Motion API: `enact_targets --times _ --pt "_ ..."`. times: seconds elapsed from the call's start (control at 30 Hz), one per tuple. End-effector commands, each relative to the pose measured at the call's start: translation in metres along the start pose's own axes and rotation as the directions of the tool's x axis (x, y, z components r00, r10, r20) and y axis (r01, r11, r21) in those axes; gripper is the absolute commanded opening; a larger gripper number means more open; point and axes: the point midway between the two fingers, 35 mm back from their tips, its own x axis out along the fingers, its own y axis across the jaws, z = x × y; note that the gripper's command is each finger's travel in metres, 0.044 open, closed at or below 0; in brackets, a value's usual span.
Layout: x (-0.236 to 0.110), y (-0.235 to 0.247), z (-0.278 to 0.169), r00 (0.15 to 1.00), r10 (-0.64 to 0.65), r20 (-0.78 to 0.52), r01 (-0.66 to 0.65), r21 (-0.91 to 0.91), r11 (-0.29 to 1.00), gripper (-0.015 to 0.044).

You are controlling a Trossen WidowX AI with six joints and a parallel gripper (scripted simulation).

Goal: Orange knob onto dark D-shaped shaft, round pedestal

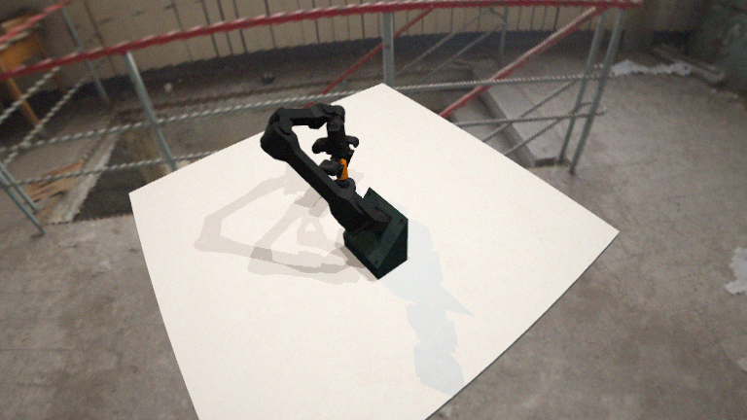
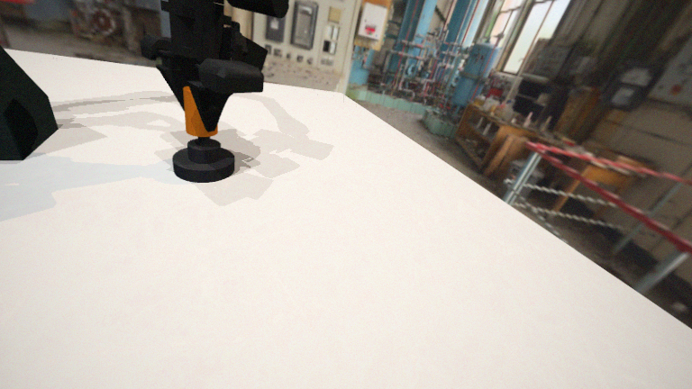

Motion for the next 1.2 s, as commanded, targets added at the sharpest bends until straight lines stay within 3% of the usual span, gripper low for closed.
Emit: enact_targets --times 0.0,0.63,0.87,1.17 --pt "0.0012 0.0009 -0.0001 1.000 -0.002 0.001 0.002 -0.018 1.000 0.0000" --pt "-0.0027 -0.0028 0.0029 1.000 -0.002 0.001 0.002 -0.018 1.000 0.0000" --pt "-0.0020 -0.0044 0.0030 1.000 -0.002 0.001 0.003 -0.215 0.977 0.0000" --pt "0.0004 -0.0037 0.0022 1.000 -0.002 0.001 0.003 -0.225 0.974 0.0000"
